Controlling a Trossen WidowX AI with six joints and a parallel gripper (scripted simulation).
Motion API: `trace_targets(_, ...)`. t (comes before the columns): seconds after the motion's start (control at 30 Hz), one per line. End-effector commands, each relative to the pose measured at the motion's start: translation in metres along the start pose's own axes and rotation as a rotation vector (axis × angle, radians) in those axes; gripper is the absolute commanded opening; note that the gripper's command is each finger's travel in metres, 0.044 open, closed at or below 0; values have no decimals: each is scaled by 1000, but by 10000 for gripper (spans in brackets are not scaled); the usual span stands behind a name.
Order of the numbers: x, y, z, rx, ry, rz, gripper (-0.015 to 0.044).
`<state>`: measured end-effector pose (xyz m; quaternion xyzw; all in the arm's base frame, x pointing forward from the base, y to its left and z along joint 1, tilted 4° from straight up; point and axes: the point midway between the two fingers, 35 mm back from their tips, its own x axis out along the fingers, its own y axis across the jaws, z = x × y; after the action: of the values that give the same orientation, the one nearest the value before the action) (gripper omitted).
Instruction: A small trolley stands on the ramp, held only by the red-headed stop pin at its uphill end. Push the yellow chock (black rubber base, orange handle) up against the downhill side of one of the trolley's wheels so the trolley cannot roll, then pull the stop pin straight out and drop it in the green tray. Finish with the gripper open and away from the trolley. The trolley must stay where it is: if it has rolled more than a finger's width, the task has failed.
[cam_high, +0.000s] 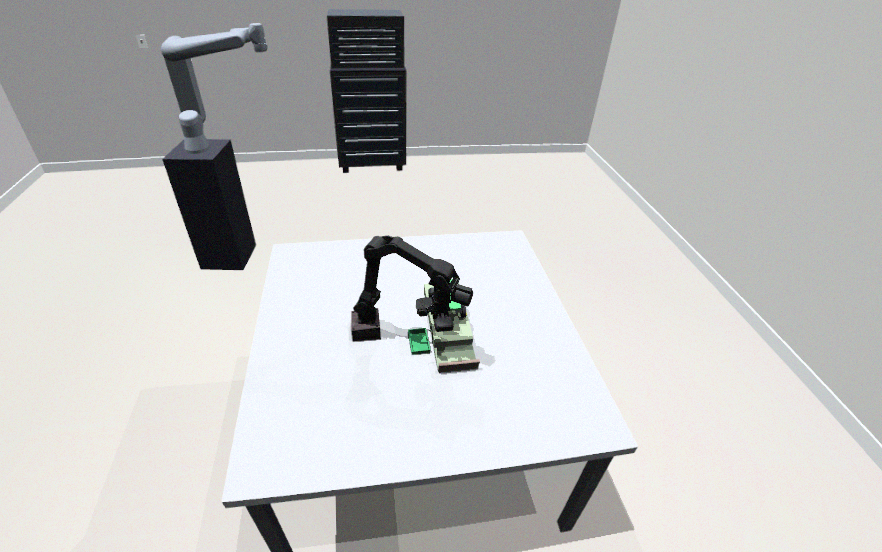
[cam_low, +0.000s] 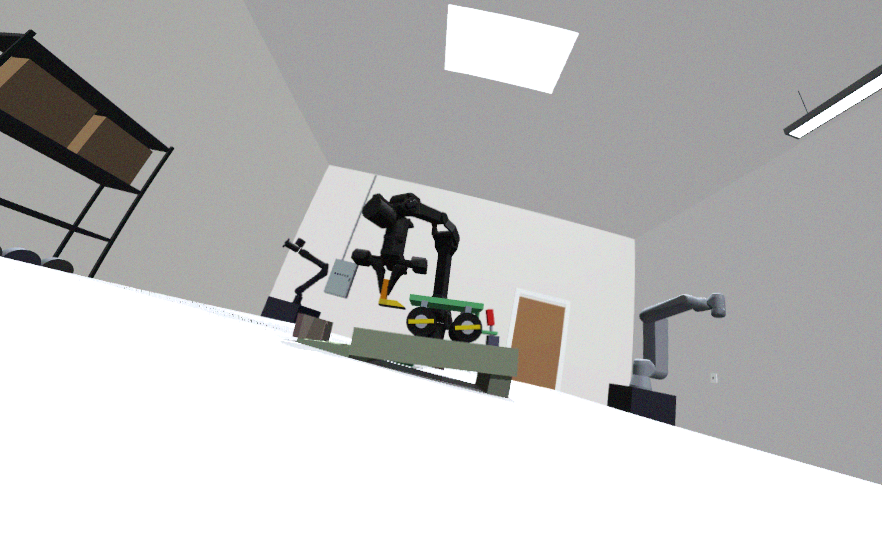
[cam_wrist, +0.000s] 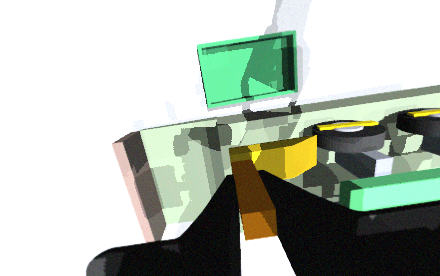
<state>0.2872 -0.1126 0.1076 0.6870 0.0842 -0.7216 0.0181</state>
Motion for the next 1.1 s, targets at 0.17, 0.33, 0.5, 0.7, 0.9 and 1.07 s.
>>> trace_targets(0.17, 11, 1, -5, 8, 5, -4, 0)
trace_targets(0.33, 24, 2, -6, 8, 5, -4, 0)
trace_targets(0.5, 36, 2, -7, 8, 5, -4, 0)
trace_targets(0.7, 51, 2, -7, 8, 5, -5, 0)
trace_targets(0.9, 64, 0, -6, 8, 5, -5, 0)
trace_targets(1.07, 64, -1, -7, 8, 5, -5, 0)
